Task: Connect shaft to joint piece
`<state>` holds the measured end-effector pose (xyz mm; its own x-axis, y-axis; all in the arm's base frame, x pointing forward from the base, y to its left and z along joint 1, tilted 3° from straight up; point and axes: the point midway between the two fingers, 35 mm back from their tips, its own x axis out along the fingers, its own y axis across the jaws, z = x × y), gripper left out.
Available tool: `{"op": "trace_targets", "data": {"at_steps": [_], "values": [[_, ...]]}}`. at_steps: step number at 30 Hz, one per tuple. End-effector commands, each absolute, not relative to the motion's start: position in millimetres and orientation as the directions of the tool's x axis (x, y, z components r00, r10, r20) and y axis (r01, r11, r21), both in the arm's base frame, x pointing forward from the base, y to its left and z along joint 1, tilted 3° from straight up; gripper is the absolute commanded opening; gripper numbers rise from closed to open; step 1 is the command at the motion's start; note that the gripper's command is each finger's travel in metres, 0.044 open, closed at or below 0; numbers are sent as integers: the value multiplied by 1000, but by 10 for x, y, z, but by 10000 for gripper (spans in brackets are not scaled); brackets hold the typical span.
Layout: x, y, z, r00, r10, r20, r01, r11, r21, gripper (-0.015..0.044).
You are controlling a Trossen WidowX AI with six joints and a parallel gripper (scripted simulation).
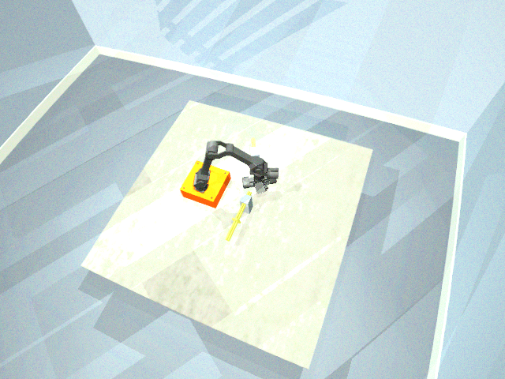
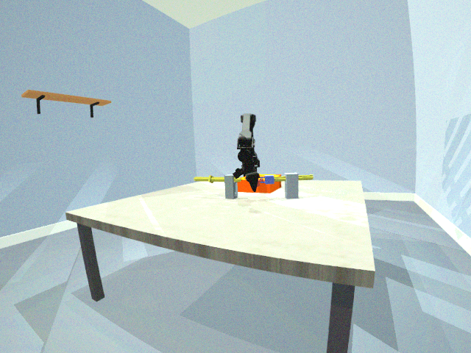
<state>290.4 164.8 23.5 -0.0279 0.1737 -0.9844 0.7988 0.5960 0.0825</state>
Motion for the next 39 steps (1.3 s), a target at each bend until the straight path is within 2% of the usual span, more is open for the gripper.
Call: {"op": "trace_targets", "data": {"at_steps": [1,14,16,21,27,39], "values": [[2903,1651,228,-29,175,-984,802,592,82,182],[2903,1651,228,-29,175,-984,802,592,82,182],[2904,1648,235,-28,174,-984,799,596,83,147],[2904,1648,235,-28,174,-984,799,596,83,147],[2904,1648,235,-28,174,-984,799,596,83,0],[2870,1616,260,14,130,-991,852,517,80,0]]}}
